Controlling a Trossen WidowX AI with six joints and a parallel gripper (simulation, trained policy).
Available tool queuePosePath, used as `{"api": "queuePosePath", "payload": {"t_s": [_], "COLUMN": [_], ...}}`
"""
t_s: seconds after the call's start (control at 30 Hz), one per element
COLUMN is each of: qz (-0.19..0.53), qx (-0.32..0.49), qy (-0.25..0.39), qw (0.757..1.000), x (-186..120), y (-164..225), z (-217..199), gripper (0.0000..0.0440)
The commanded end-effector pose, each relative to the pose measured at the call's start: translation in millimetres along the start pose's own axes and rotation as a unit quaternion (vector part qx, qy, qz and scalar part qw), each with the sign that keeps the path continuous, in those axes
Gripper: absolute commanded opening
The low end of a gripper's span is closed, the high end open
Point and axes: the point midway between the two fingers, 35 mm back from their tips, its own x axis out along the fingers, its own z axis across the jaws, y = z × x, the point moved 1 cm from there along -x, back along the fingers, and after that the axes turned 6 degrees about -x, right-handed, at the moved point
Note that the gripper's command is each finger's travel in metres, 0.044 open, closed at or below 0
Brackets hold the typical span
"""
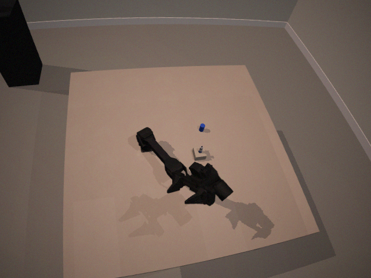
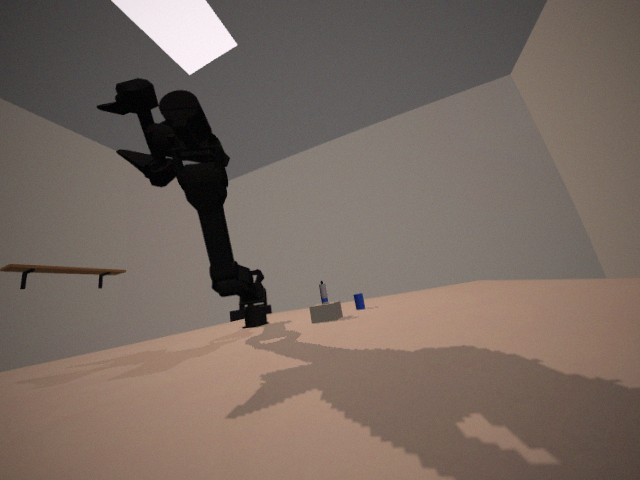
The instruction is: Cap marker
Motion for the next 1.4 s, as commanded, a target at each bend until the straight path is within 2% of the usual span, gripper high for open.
{"api": "queuePosePath", "payload": {"t_s": [0.0, 0.17, 0.23, 1.37], "qz": [-0.002, -0.01, -0.012, -0.051], "qx": [0.006, 0.029, 0.036, 0.192], "qy": [0.003, 0.021, 0.027, 0.135], "qw": [1.0, 0.999, 0.999, 0.971], "x": [1, 8, 10, 36], "y": [-3, -16, -20, -96], "z": [-2, -16, -21, -118], "gripper": [0.0374, 0.0244, 0.0207, 0.0262]}}
